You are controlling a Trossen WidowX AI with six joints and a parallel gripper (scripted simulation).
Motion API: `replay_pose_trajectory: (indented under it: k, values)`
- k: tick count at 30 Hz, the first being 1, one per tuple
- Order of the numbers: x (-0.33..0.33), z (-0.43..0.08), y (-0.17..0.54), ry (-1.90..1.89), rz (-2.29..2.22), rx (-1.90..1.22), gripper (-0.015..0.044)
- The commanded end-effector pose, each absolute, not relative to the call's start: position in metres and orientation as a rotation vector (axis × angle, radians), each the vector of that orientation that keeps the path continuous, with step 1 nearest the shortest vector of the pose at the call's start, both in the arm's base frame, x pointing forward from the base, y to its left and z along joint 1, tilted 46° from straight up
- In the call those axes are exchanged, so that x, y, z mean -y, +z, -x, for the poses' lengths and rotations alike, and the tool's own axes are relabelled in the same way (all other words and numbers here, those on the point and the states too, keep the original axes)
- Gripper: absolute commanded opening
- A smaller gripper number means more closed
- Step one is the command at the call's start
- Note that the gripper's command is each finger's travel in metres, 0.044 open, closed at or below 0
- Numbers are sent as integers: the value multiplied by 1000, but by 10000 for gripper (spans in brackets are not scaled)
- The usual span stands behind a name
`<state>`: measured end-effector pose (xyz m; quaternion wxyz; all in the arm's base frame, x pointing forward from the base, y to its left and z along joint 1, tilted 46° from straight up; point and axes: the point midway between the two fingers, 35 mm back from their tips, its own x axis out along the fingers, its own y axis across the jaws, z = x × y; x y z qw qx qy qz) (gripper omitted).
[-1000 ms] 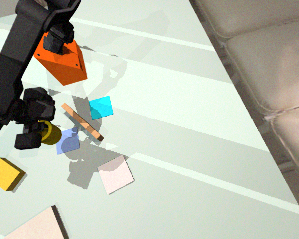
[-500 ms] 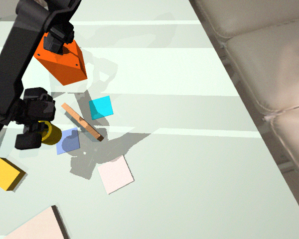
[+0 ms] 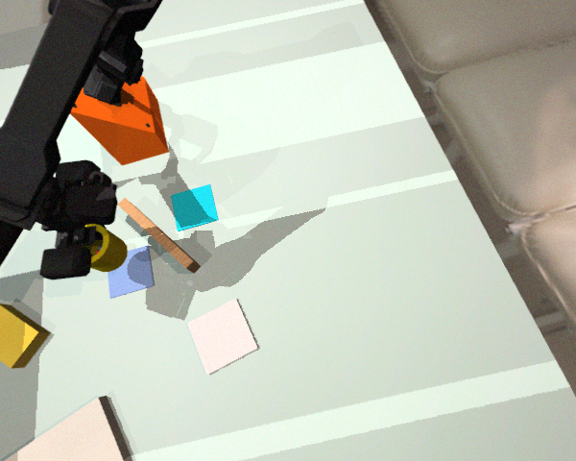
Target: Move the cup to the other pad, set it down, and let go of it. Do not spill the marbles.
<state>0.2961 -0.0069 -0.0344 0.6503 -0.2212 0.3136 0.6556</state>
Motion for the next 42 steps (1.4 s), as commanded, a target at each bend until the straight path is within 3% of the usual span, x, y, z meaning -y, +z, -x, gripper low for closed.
replay_pose_trajectory:
  k: [1, 42]
  values:
    - [1, -290, -28, 1487, 501, -710, 0]
    - [-39, -249, 20, 1490, 501, -710, 0]
